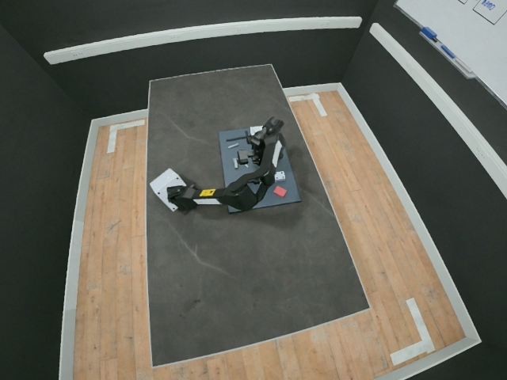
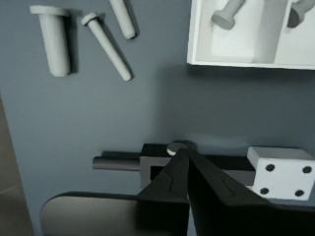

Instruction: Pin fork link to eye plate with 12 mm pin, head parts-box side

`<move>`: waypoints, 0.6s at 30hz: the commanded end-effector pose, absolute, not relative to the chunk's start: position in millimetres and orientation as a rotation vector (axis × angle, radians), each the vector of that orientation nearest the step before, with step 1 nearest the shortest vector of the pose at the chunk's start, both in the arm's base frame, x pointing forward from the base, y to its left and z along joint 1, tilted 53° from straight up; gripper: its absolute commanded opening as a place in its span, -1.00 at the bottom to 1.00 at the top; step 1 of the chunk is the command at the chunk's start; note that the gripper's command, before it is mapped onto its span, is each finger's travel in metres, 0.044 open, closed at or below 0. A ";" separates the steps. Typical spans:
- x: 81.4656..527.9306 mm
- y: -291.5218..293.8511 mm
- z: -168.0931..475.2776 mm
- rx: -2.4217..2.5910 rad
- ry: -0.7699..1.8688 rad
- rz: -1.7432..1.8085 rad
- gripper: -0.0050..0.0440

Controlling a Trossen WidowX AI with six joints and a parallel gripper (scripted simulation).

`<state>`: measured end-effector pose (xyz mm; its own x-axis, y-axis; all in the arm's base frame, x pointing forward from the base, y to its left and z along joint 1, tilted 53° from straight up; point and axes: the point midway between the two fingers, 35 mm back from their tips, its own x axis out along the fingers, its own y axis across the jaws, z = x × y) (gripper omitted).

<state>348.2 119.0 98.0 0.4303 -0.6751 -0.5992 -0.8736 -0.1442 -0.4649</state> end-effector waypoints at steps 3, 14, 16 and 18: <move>346.9 126.9 105.9 -1.876 1.297 0.310 -1.00; 344.4 129.2 107.7 -1.878 1.299 0.311 -1.00; 344.4 129.3 107.7 -1.878 1.299 0.311 -1.00; 344.5 129.4 108.0 -1.878 1.298 0.311 -1.00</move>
<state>343.7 124.4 103.7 0.4278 -0.6775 -0.5983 -0.8745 -0.1427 -0.4636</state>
